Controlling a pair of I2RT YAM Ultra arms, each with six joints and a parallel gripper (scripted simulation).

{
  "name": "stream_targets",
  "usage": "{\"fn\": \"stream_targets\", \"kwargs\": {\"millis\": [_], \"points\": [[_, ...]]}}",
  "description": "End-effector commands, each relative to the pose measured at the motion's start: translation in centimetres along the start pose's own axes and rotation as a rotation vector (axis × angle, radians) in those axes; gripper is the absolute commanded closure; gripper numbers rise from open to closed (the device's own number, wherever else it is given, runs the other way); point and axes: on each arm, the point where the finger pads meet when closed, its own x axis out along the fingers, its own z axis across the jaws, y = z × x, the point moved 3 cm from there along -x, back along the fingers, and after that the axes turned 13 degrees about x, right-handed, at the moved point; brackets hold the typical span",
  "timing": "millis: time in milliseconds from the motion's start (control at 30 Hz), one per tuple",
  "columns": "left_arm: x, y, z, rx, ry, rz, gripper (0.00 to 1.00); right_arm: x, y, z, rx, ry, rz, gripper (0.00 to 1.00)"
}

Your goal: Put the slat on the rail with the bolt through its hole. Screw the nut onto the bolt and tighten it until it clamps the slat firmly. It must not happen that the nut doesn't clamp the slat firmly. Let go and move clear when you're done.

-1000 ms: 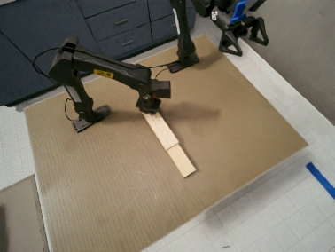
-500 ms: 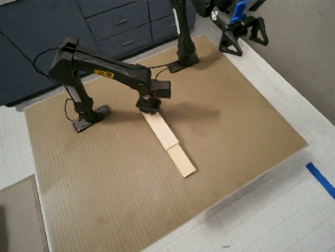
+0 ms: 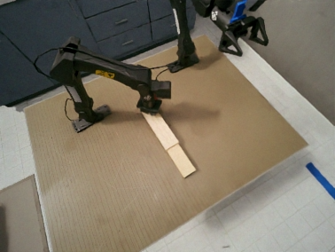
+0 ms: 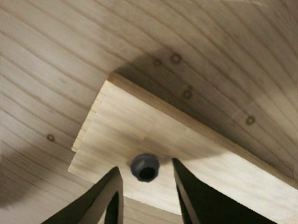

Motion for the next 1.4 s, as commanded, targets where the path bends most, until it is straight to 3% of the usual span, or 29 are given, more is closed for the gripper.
{"fn": "stream_targets", "kwargs": {"millis": [0,800,933,1367], "points": [[-0.1,-0.4,0.1,0.0,-0.003,-0.012,0.0,0.5,-0.1,0.0,0.001,-0.01,-0.015,0.66],[-0.1,-0.4,0.1,0.0,-0.003,-0.012,0.0,1.1,-0.1,0.0,0.001,-0.01,-0.015,0.66],[-0.1,-0.4,0.1,0.0,-0.003,-0.012,0.0,-0.2,-0.3,-0.5,0.0,0.028,-0.016,0.72],[-0.1,-0.4,0.1,0.0,-0.003,-0.012,0.0,-0.2,-0.3,-0.5,0.0,0.028,-0.016,0.87]]}}
